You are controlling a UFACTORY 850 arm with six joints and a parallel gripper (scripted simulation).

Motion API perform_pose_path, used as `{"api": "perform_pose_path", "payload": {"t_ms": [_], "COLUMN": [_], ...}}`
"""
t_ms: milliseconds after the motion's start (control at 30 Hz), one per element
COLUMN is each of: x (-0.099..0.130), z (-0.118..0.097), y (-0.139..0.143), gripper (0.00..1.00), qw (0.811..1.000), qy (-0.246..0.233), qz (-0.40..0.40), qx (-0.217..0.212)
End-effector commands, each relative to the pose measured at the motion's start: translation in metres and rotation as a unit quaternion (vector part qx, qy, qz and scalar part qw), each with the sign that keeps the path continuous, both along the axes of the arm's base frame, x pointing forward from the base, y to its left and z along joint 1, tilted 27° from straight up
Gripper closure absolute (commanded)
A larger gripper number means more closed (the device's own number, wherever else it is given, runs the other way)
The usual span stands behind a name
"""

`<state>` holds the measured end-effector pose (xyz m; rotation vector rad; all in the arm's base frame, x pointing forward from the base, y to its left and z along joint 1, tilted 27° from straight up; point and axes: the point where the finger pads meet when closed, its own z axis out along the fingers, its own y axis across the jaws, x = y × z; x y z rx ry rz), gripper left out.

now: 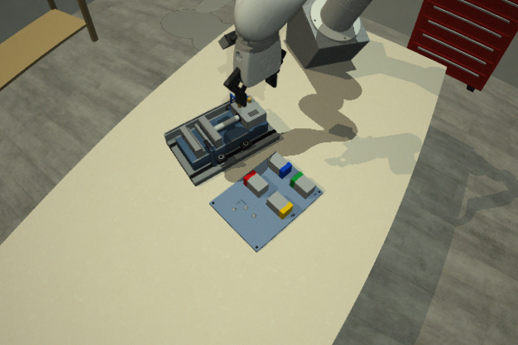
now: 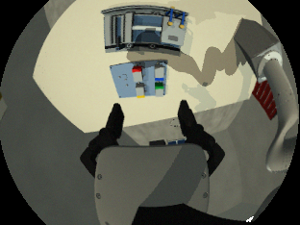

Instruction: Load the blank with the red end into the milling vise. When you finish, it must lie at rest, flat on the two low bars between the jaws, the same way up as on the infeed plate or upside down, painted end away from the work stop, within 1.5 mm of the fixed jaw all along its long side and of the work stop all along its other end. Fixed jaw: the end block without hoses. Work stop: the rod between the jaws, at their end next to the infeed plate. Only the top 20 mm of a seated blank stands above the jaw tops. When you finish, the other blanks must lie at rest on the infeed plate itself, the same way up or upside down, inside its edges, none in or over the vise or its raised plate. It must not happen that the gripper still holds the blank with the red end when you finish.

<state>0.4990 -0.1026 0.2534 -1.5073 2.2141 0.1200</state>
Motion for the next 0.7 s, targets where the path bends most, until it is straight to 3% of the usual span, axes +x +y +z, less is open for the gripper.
{"api": "perform_pose_path", "payload": {"t_ms": [0, 100, 333, 667], "x": [0.007, 0.012, 0.012, 0.032], "z": [-0.015, -0.029, -0.029, -0.081], "y": [0.006, 0.011, 0.011, 0.031], "gripper": [0.00, 0.00, 0.00, 0.00], "qw": [1.000, 1.000, 1.000, 1.000], "qy": [-0.001, -0.001, -0.001, -0.001], "qz": [0.000, 0.000, 0.000, 0.000], "qx": [0.000, 0.000, 0.000, 0.000]}}
